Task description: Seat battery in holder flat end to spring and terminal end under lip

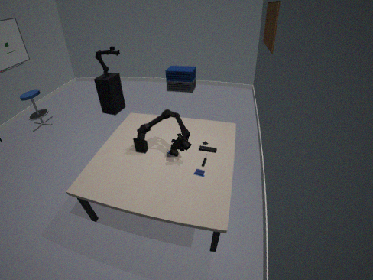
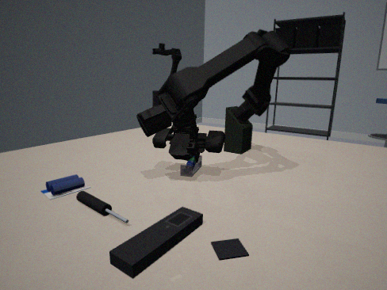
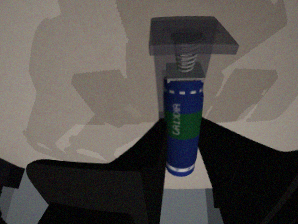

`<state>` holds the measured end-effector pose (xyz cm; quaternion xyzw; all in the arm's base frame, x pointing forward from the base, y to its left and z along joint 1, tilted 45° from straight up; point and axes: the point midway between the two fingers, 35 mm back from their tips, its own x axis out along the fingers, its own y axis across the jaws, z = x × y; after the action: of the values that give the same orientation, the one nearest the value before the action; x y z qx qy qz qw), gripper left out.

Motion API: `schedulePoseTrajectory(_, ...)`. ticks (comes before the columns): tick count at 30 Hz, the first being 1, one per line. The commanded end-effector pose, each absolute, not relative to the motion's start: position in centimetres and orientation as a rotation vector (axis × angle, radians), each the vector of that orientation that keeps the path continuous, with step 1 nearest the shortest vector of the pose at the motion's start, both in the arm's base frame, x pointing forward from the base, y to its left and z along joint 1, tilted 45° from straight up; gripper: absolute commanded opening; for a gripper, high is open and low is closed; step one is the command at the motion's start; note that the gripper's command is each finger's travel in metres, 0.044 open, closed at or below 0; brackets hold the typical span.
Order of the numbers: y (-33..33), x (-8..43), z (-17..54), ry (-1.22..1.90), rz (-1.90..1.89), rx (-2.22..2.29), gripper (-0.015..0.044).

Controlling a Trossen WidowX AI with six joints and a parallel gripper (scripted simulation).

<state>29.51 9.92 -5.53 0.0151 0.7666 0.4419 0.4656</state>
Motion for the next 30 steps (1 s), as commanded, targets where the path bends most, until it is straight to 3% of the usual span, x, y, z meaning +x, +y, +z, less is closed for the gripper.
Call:
schedulePoseTrajectory(1, 10.1, 29.9, -5.5, 1.879, 1.083, 0.037, 0.0074)
schedulePoseTrajectory(30, 10.6, 31.1, -5.2, 1.895, 1.093, 0.034, 0.0074)
